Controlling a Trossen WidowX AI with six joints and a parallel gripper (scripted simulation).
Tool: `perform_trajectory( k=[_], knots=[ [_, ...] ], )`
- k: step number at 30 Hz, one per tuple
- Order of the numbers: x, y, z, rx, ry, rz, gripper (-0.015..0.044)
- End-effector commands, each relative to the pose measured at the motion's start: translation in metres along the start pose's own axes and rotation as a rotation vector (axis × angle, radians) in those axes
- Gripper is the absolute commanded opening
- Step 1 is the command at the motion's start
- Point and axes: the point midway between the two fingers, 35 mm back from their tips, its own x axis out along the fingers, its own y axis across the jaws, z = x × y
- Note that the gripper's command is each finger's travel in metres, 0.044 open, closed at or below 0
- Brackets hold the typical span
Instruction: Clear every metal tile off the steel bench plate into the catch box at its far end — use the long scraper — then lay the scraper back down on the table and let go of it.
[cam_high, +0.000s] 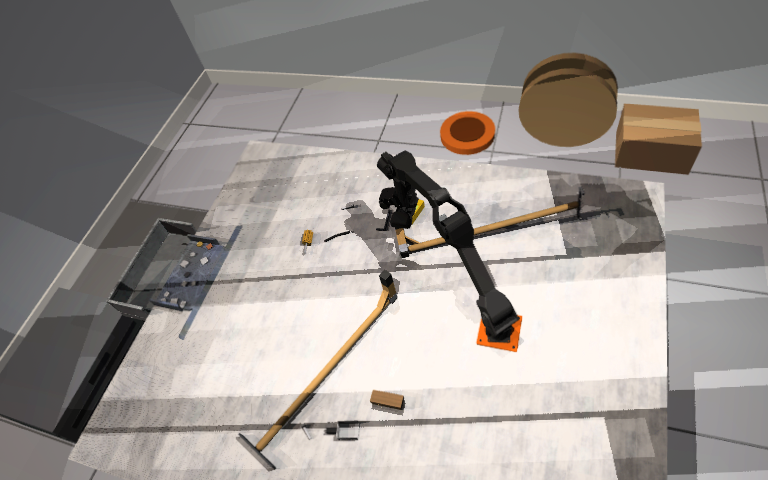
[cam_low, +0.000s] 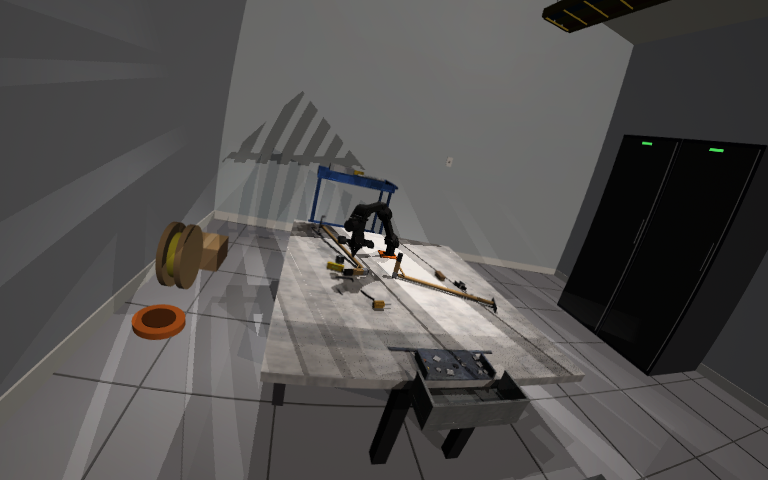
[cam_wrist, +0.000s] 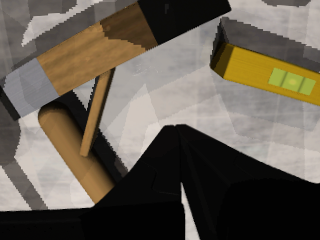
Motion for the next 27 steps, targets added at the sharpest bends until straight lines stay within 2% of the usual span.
perform_trajectory(
  k=[1, 20, 27],
  knots=[
    [-0.007, 0.004, -0.004, 0.002, -0.006, -0.006, 0.0000],
    [-0.025, 0.029, -0.030, 0.002, -0.004, -0.004, 0.0000],
    [-0.027, 0.050, -0.010, -0.063, -0.012, -0.001, 0.0000]
  ],
)
